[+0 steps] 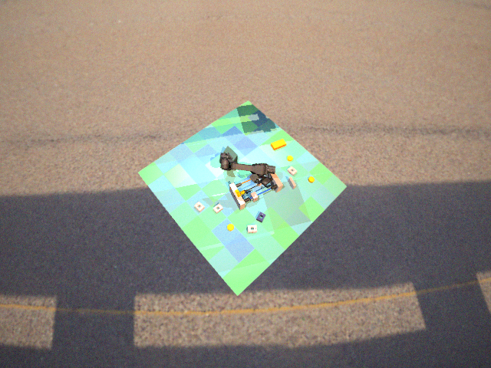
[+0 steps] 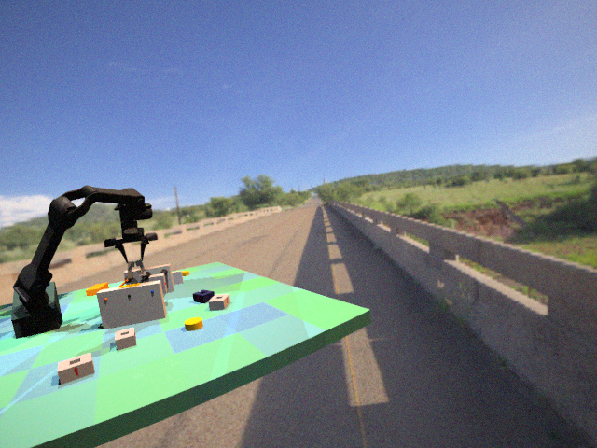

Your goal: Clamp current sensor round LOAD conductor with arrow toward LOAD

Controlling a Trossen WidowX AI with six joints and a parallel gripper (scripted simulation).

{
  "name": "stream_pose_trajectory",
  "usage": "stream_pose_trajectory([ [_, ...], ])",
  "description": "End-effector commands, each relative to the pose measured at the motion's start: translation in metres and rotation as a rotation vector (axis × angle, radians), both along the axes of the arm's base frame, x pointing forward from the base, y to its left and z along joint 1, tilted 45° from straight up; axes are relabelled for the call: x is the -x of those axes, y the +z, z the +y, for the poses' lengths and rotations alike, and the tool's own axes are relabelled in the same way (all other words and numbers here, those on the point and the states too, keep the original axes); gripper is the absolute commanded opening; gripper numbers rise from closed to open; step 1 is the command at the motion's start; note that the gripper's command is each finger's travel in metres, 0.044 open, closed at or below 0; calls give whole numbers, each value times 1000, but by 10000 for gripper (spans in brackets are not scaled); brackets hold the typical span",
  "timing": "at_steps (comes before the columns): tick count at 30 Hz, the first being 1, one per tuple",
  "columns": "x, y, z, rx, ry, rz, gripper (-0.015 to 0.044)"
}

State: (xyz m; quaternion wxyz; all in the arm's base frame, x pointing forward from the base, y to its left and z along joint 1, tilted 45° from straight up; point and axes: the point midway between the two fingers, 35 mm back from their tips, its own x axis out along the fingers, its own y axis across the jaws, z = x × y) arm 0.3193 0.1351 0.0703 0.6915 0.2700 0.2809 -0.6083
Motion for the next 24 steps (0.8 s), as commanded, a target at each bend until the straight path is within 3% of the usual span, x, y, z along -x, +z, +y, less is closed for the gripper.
stream_pose_trajectory([
  [1,-8,2,-2,-9,-94,-99,0],
  [24,-16,-17,-22,-18,-164,-168,0],
])
